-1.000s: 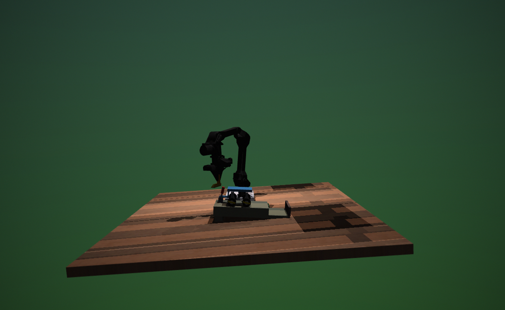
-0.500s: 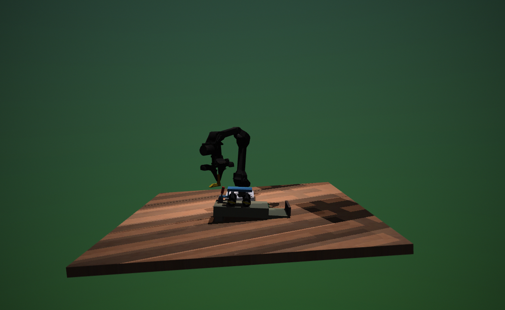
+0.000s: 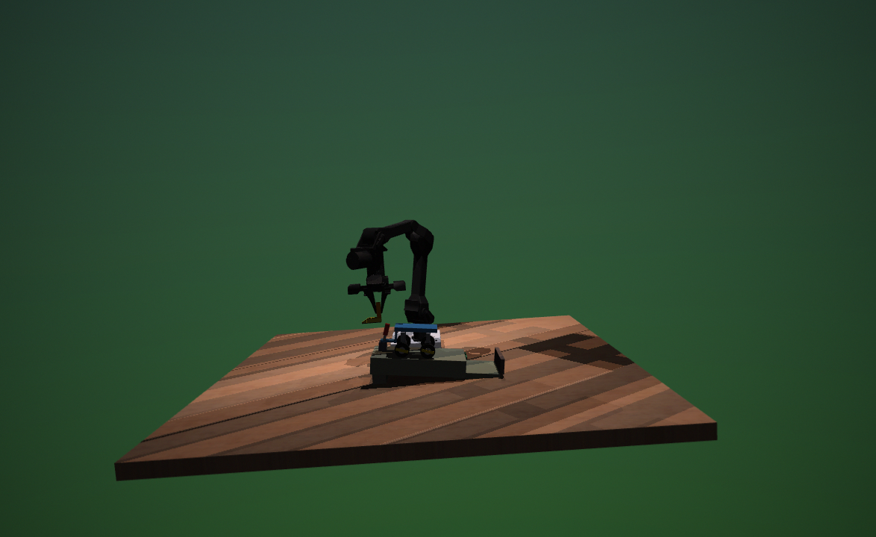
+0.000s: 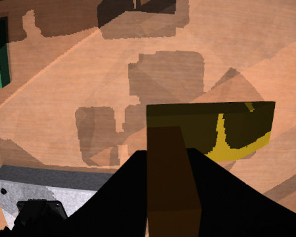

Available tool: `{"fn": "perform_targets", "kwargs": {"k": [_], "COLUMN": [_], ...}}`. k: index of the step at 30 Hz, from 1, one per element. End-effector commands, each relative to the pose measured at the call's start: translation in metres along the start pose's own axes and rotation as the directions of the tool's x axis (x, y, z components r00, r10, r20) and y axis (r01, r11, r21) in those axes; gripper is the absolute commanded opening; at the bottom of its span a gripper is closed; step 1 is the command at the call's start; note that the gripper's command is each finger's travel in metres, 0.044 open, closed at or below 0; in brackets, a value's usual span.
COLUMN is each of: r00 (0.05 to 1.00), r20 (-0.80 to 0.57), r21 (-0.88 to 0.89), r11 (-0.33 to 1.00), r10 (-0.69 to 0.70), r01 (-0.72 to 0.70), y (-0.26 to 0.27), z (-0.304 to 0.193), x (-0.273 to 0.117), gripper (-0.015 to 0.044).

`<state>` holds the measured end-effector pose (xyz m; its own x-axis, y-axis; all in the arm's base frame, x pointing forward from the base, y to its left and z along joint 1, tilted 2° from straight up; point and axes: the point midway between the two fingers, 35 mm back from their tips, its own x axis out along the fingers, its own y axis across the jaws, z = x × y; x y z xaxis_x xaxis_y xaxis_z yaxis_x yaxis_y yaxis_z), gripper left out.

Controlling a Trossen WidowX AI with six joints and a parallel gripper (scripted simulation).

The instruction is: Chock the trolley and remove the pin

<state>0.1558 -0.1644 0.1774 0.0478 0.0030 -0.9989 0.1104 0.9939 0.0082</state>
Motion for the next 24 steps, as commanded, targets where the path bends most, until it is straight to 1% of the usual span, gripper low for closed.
{"fn": "perform_targets", "kwargs": {"k": [1,6,24], "r00": [1.0,1.0,1.0], "r20": [0.0,0.0,0.003], "r21": [0.037,0.044,0.071], "r11": [0.999,0.999,0.997], "r10": [0.002,0.003,0.008], "r01": [-0.002,-0.003,-0.008], "y": [0.0,0.005,0.063], "z": [0.0,0.002,0.022], "x": [0.0,0.0,0.006], "gripper": [0.0,0.0,0.0]}}
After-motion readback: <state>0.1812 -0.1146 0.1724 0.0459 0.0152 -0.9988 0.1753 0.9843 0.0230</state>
